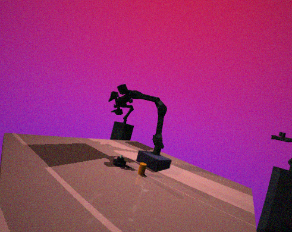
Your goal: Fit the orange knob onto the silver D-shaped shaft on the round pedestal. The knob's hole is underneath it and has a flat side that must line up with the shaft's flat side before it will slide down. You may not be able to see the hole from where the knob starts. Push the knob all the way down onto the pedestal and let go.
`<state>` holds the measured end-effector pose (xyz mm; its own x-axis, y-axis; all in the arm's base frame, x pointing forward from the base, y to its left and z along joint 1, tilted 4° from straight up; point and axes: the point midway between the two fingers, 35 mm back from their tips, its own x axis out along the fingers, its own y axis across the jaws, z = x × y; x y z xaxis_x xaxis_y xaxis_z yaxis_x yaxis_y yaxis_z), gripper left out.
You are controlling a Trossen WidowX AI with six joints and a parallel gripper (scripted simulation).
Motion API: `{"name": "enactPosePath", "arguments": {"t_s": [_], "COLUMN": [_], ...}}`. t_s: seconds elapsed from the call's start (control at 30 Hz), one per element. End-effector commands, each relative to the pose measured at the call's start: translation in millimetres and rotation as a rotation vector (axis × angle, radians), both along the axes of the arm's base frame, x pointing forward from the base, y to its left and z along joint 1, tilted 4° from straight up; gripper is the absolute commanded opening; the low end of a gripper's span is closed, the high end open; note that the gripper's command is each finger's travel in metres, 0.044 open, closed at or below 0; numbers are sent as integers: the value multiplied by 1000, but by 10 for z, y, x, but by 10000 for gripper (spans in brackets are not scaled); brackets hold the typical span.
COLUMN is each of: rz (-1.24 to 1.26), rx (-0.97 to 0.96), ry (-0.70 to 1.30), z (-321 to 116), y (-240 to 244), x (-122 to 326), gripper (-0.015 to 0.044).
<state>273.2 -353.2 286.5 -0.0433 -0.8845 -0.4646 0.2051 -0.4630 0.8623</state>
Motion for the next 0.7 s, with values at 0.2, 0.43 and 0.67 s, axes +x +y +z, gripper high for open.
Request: {"name": "enactPosePath", "arguments": {"t_s": [0.2, 0.43, 0.67], "rz": [574, 958, 1342], "rx": [318, 499, 681], "ry": [282, 505, 753], "z": [-898, -1413, -1845], "y": [1303, 2355, 3435], "x": [797, 939, 688], "gripper": [440, 440, 440]}}
